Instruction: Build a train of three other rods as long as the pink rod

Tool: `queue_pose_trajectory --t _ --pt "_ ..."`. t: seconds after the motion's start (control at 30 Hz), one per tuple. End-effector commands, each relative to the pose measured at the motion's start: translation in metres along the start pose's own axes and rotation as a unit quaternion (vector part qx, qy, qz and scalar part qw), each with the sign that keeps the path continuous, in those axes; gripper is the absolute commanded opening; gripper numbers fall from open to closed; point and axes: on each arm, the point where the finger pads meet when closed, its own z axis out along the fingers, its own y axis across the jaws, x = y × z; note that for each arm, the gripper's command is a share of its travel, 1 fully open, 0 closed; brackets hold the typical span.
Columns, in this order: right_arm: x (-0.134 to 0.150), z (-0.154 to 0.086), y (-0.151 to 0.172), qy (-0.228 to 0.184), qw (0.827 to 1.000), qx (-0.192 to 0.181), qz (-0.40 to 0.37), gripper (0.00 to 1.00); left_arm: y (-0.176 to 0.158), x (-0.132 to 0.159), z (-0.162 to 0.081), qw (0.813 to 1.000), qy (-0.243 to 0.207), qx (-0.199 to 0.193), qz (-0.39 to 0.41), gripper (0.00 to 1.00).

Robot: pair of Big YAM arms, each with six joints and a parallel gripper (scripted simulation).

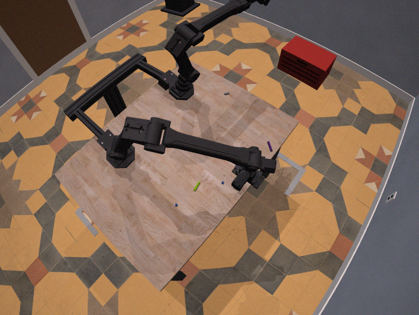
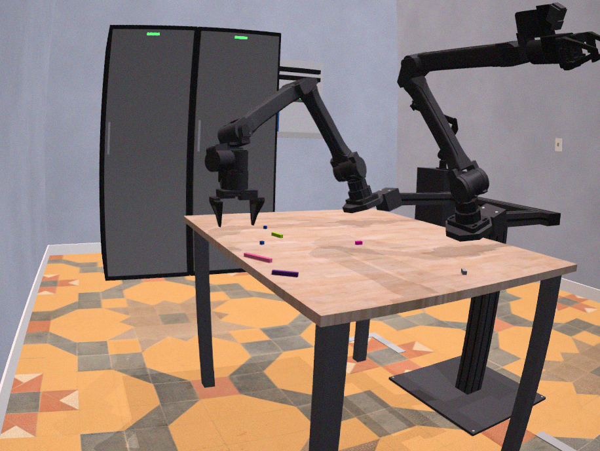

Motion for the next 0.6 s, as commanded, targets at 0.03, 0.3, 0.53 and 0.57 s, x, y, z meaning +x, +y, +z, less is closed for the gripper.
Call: queue_pose_trajectory --t 0.03,0.3,0.53,0.57 --pt "0.0083 -0.028 0.0197 0.012 1.0 -0.024 0.011 1.0 0.0072 -0.0108 -0.0065 1.0 -0.016 -0.009 -0.008 1.0" --pt "0.0083 -0.028 0.0197 0.012 1.0 -0.024 0.011 1.0 0.0072 -0.0108 -0.0065 1.0 -0.016 -0.009 -0.008 1.0" --pt "0.0083 -0.028 0.0197 0.012 1.0 -0.024 0.011 1.0 0.0072 -0.0108 -0.0065 1.0 -0.016 -0.009 -0.008 1.0" --pt "0.0083 -0.028 0.0197 0.012 1.0 -0.024 0.011 1.0 0.0072 -0.0108 -0.0065 1.0 -0.016 -0.009 -0.008 1.0"
